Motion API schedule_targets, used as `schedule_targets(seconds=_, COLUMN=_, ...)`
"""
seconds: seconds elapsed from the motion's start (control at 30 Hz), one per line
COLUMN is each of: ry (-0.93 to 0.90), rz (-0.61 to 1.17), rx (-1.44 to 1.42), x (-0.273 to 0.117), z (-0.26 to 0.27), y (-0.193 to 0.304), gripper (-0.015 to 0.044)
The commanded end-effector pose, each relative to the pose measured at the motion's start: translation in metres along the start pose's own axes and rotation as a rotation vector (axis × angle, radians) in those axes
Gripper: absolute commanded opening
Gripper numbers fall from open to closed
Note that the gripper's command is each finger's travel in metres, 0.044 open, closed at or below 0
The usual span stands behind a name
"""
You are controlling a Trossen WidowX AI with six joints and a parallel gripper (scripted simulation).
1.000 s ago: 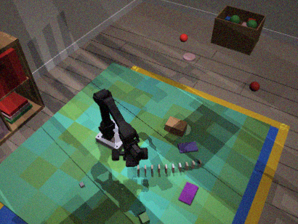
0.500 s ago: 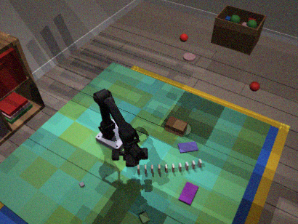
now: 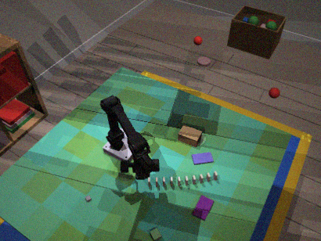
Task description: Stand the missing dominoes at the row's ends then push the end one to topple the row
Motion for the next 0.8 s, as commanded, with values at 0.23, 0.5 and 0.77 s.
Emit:
schedule_targets(seconds=0.23, ry=-0.001, rz=-0.004, rx=0.005, x=0.003, z=0.000, y=-0.001, gripper=0.0000)
schedule_targets(seconds=0.5, ry=-0.001, rz=-0.004, rx=0.005, x=0.080, z=-0.001, y=-0.002, gripper=0.0000)
schedule_targets(seconds=0.77, ry=-0.001, rz=-0.004, rx=0.005, x=0.080, z=0.005, y=-0.002, gripper=0.0000)
Point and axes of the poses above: the point midway between the two fingers, 35 mm back from their tips, its own x axis out along the fingers, its own z axis across the jaws, y = z × x, the point moved 7 cm from there along -x, back along the fingers, and after that the axes turned 7 degrees about x, right-handed, at the moved point
